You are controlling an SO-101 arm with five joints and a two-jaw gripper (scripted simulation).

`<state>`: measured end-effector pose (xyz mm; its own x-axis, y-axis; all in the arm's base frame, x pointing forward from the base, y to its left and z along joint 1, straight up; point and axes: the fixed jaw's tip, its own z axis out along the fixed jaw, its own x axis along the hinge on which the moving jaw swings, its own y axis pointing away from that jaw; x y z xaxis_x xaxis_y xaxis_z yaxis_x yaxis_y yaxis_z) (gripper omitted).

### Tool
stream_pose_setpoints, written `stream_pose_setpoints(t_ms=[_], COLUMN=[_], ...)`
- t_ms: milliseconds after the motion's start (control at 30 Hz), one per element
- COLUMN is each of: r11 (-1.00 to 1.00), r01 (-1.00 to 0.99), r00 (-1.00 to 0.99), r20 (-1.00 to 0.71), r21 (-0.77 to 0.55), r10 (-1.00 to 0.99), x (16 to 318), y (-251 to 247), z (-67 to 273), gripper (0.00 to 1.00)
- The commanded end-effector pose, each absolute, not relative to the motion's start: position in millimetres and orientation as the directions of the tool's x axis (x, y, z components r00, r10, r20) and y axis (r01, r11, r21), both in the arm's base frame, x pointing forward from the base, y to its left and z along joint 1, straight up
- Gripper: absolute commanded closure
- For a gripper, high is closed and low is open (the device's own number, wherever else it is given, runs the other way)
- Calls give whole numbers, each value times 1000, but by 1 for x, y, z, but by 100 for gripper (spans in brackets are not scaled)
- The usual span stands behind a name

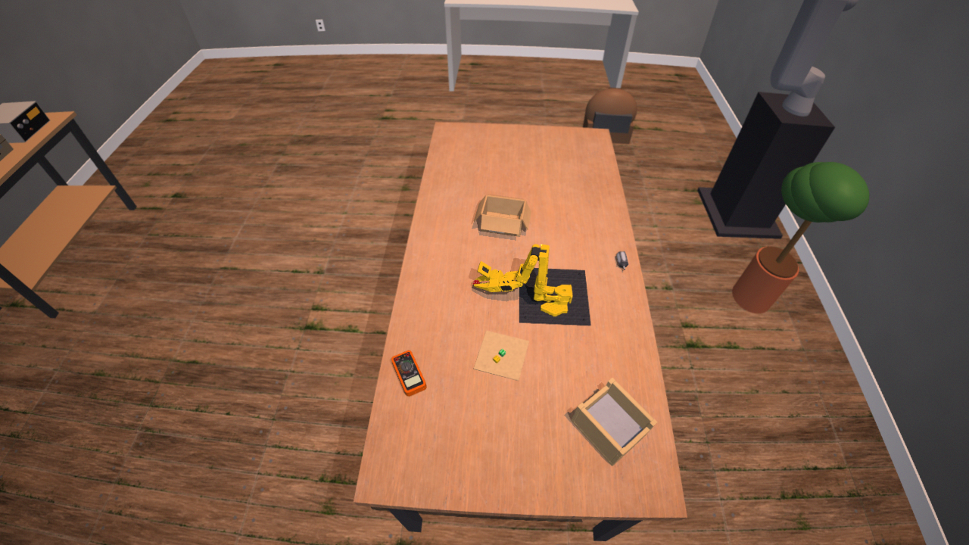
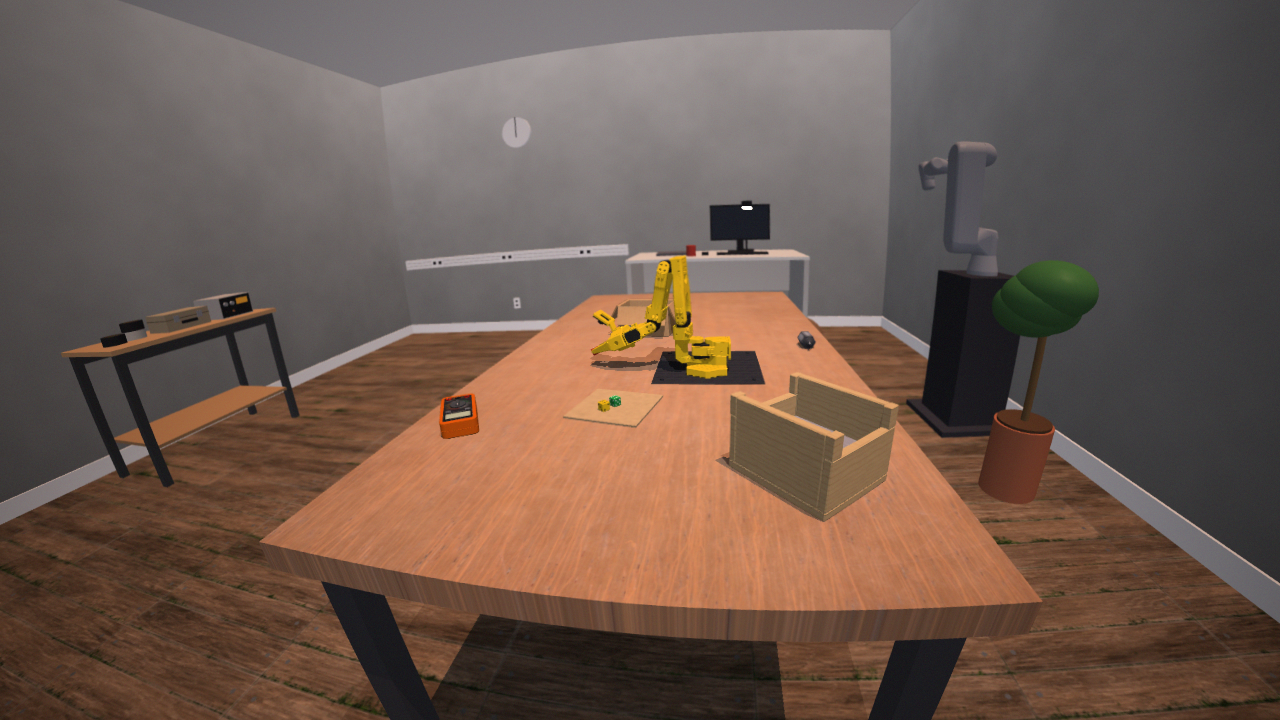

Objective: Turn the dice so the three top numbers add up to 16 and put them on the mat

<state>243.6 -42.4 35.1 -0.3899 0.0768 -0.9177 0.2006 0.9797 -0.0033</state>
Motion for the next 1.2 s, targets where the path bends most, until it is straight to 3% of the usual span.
stream_pose_setpoints(t_ms=[0,1167], r11=[978,978], r01=[211,211], r00=[-388,-388], r20=[-917,-917], r21=[4,4], r10=[88,88], x=[243,243], y=[-44,-44], z=[33,21], gripper=[100,100])
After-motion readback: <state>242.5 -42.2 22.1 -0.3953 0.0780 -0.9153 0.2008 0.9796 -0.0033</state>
